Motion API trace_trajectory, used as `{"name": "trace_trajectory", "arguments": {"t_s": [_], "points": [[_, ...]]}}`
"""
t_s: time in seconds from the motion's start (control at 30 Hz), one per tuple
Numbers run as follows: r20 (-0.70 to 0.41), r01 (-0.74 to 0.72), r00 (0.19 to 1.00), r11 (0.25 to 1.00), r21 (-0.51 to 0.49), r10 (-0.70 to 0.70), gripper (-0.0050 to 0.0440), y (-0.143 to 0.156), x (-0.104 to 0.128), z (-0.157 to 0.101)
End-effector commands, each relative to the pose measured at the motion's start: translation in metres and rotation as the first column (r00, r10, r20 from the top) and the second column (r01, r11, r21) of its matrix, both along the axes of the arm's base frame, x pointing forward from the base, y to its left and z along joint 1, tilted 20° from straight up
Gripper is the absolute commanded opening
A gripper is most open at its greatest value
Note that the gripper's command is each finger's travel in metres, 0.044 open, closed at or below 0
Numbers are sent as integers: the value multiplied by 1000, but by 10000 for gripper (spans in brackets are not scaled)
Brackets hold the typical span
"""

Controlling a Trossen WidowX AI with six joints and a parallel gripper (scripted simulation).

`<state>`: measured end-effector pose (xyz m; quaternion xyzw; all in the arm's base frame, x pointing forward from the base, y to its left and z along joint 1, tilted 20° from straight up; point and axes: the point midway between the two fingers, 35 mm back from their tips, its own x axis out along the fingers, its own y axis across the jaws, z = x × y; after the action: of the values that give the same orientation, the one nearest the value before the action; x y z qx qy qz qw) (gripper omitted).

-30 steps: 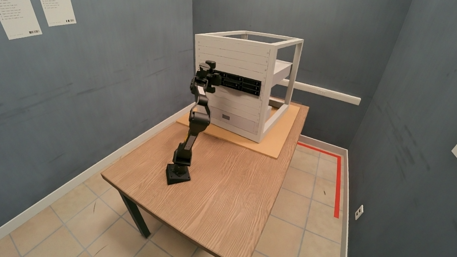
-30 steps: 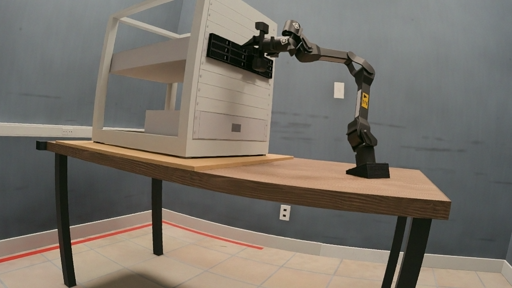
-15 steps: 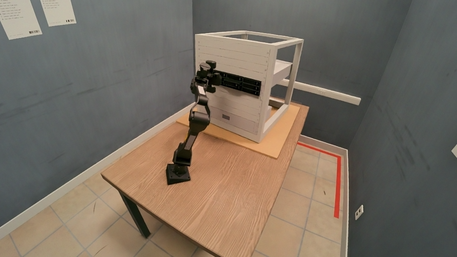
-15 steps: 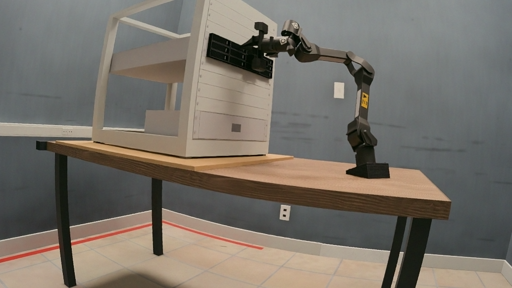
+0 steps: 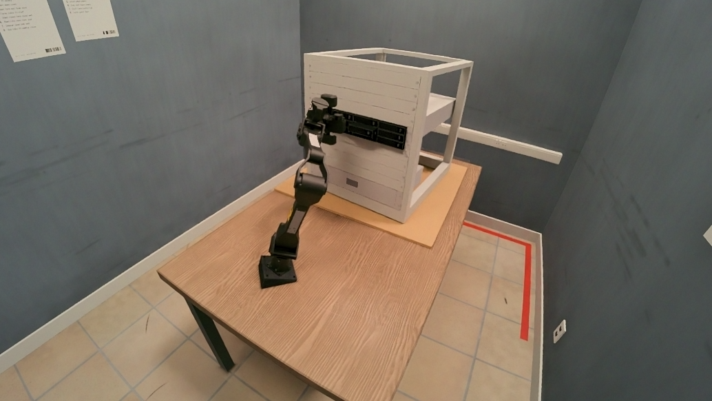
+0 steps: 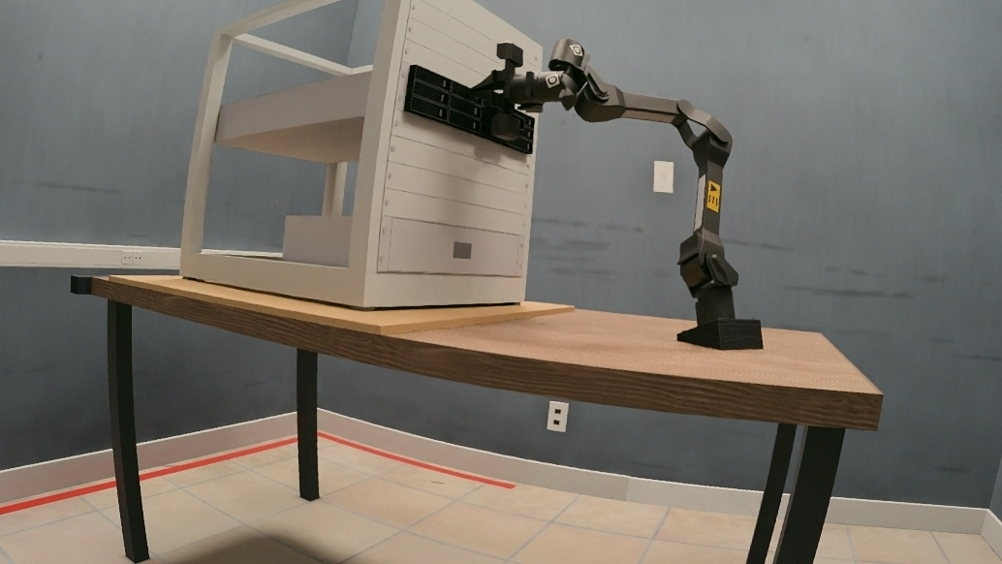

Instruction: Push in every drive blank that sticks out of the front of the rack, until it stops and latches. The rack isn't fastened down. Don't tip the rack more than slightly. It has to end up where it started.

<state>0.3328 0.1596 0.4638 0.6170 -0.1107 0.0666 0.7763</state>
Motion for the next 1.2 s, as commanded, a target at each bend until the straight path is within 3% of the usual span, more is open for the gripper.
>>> {"name": "trace_trajectory", "arguments": {"t_s": [0.0, 0.93, 1.17], "points": [[17, -4, 1000, 1000, 14, 4, -50, -2, -1, 9], [17, -4, 1000, 1000, 14, 4, -50, -2, 1, 10], [17, -4, 1000, 1000, 14, 4, -50, -1, -32, 1]]}}
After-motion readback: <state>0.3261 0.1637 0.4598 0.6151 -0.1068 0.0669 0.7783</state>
